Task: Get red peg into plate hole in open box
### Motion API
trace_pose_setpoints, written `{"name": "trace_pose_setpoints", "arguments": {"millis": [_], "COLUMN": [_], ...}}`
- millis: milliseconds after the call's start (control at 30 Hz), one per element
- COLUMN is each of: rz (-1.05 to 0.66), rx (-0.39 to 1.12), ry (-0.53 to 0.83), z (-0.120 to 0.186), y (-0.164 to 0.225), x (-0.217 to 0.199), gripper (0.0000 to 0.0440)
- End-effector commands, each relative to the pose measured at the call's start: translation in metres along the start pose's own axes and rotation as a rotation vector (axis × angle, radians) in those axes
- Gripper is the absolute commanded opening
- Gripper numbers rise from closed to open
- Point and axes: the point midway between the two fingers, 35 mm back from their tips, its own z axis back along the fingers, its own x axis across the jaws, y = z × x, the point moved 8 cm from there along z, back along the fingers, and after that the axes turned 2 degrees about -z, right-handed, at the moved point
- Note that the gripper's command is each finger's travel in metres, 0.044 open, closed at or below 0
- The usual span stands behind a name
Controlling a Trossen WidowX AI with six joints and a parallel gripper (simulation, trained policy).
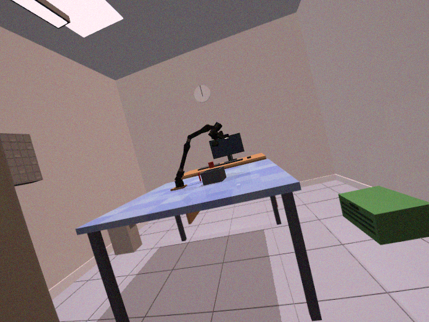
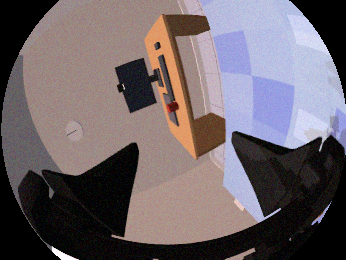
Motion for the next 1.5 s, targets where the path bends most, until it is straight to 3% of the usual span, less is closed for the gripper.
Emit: {"name": "trace_pose_setpoints", "arguments": {"millis": [0,133,933,1233,1467], "rz": [0.016,0.006,-0.598,-0.781,-0.850], "rx": [-0.018,-0.070,-0.252,-0.381,-0.496], "ry": [0.014,0.092,0.632,0.836,0.919], "z": [0.002,0.005,0.002,-0.003,-0.007], "y": [0.001,0.012,0.120,0.152,0.164], "x": [-0.001,-0.013,-0.123,-0.178,-0.220], "gripper": [0.0424,0.0440,0.0440,0.0440,0.0439]}}
